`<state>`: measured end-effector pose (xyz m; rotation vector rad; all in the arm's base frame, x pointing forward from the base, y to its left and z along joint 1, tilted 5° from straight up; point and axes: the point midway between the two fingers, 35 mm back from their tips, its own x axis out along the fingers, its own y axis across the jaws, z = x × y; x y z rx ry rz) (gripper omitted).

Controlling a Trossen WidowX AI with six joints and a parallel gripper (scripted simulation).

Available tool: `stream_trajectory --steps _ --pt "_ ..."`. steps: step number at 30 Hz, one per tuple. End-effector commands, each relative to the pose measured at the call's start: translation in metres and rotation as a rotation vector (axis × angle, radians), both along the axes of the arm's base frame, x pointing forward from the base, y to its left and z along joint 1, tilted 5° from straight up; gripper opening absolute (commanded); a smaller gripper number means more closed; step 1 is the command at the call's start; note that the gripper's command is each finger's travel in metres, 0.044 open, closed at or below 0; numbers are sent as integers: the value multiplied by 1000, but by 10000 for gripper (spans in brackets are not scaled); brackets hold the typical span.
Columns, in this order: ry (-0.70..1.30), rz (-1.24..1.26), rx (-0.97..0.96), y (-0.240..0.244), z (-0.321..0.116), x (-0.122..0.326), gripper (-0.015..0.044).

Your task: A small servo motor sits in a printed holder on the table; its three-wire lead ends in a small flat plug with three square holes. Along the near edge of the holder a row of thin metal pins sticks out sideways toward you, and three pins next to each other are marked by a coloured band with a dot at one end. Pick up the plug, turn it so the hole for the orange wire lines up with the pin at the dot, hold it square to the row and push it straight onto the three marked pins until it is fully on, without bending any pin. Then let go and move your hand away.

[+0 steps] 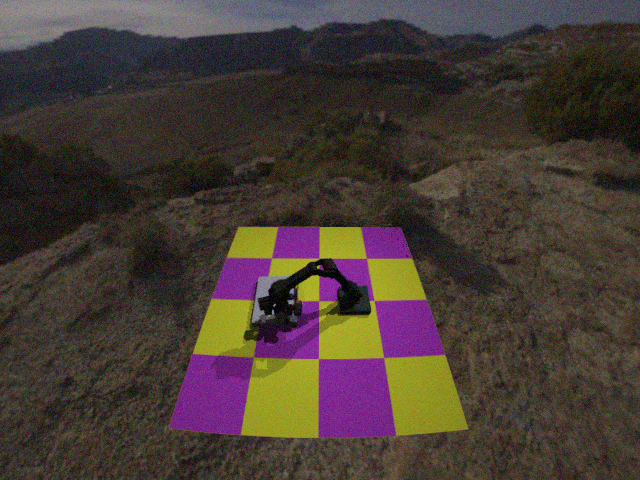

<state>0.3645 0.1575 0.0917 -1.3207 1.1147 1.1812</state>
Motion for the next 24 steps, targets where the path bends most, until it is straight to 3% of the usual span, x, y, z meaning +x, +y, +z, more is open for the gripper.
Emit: stream_trajectory --steps 1,8,14,24 --pt "-9 2 0 1 17 1 0" --pt "-8 2 0 1 51 -4 0" --pt "-9 -14 2 -2 54 -5 0" --pt "-11 -317 29 -51 59 -17 0"
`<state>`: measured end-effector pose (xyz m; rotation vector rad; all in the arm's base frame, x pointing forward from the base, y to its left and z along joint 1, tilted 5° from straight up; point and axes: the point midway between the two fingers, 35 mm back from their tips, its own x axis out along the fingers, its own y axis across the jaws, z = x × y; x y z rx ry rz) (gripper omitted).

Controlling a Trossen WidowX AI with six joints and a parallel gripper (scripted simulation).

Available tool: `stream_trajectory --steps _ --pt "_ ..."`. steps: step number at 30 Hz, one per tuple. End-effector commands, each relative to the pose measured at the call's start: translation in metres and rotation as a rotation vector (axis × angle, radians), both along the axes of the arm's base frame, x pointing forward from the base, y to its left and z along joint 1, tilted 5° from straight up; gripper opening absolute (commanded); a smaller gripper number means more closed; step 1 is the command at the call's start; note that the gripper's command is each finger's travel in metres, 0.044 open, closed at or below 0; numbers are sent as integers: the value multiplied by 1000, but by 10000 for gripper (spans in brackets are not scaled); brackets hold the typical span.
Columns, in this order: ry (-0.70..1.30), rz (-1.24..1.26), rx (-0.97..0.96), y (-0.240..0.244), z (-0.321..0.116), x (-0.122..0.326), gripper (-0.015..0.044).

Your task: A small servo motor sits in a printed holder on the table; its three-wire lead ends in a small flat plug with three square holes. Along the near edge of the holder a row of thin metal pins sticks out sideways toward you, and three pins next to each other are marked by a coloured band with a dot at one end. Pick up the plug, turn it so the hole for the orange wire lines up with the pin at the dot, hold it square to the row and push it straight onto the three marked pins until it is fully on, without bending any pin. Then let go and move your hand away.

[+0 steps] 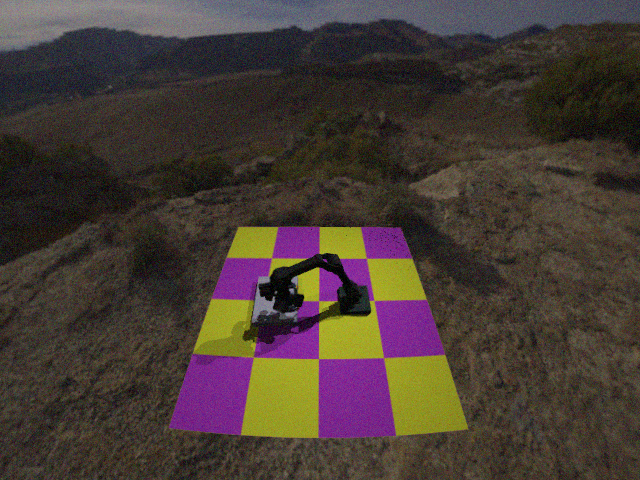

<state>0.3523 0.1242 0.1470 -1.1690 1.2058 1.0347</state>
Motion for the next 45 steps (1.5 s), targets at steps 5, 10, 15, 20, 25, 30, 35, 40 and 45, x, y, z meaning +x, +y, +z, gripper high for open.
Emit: stream_trajectory --steps 5,10,15,20,25,30,35,40,45 --pt "-11 -285 30 -43 5 -15 0" --pt "-13 -456 45 -67 5 -28 0" --pt "-17 -627 60 -89 4 -42 0" --pt "-20 -798 75 -109 2 -57 0" --pt "-25 -969 90 -127 -2 -74 0" --pt "-29 -1140 105 -142 -6 -92 0" --pt "-34 -1288 118 -154 -11 -108 0" --pt "-34 -1293 119 -155 -16 -108 0" --pt "-34 -1293 119 -156 -38 -105 0"
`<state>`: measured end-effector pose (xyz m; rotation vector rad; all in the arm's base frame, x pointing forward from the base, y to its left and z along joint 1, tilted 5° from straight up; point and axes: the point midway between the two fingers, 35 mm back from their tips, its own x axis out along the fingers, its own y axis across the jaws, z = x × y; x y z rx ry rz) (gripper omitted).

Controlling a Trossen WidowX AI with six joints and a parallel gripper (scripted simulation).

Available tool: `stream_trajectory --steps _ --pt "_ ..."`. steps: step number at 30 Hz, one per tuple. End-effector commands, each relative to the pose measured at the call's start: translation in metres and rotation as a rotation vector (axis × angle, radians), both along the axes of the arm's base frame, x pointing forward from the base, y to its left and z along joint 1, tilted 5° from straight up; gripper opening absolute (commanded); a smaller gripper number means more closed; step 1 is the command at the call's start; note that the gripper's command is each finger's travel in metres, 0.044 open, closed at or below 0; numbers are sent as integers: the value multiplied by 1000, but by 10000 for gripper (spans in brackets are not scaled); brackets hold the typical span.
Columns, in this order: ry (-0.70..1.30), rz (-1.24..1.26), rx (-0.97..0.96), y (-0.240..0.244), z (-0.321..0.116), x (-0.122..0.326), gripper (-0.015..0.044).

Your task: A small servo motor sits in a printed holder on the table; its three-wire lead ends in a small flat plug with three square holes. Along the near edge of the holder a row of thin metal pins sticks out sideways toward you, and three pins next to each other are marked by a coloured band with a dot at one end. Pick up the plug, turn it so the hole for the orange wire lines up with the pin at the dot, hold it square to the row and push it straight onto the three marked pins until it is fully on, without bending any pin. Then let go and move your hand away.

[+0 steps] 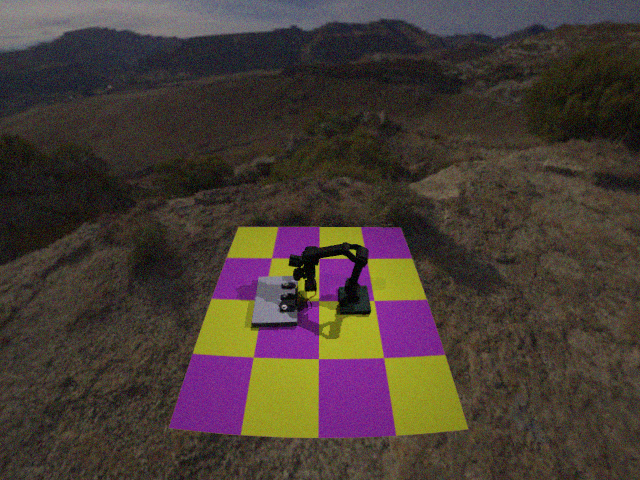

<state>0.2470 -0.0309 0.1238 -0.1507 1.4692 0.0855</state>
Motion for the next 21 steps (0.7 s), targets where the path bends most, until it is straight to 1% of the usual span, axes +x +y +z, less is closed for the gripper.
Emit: stream_trajectory --steps 1,3,8,17,21 --pt "3 -11 5 -1 -20 0 0" --pt "3 -11 5 -1 -27 1 0" --pt "2 -11 5 -1 -27 2 0" --pt "0 -11 5 5 -24 32 0" --pt "0 -11 5 6 -23 35 0"
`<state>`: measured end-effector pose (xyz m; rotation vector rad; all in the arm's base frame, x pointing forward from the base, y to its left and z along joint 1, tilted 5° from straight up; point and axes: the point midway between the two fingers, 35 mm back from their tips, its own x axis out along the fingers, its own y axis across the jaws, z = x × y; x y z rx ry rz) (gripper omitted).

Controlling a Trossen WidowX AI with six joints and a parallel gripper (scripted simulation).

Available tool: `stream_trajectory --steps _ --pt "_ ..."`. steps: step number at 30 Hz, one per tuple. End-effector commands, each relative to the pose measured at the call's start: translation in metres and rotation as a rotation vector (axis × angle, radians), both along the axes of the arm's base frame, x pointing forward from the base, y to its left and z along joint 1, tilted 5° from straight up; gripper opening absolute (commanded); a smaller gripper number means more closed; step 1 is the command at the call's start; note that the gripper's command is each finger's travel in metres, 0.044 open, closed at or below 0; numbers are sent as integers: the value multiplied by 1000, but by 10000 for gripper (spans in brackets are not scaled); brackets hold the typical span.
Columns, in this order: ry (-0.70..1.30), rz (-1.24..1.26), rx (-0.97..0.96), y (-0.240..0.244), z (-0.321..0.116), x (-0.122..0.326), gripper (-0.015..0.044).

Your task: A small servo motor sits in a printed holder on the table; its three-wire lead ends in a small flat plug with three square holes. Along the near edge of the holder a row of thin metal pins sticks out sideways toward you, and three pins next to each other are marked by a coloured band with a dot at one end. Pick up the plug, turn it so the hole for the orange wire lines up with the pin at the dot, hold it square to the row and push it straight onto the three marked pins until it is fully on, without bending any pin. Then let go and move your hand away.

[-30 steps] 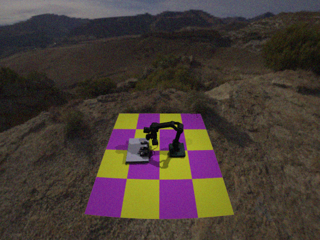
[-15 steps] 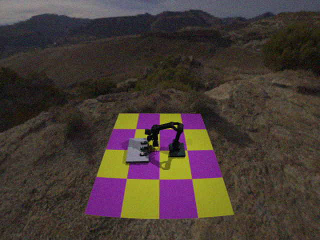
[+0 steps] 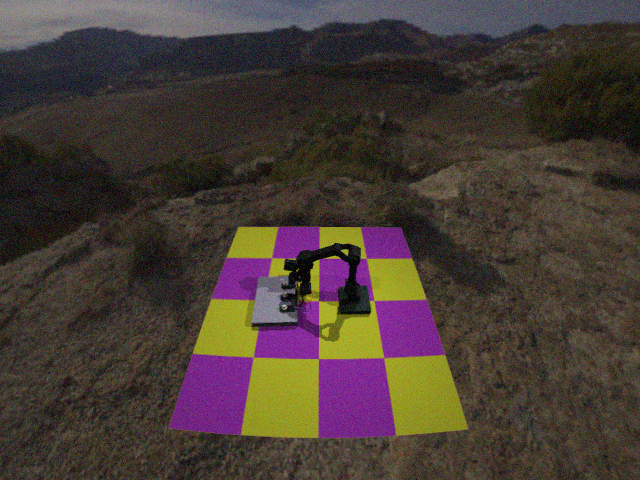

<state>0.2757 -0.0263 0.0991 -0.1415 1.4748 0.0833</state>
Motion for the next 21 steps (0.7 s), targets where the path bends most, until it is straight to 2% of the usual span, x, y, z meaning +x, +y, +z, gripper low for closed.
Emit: stream_trajectory --steps 1,21 --pt "-6 -4 1 1 2 7 0" --pt "-7 -4 1 2 5 19 0"
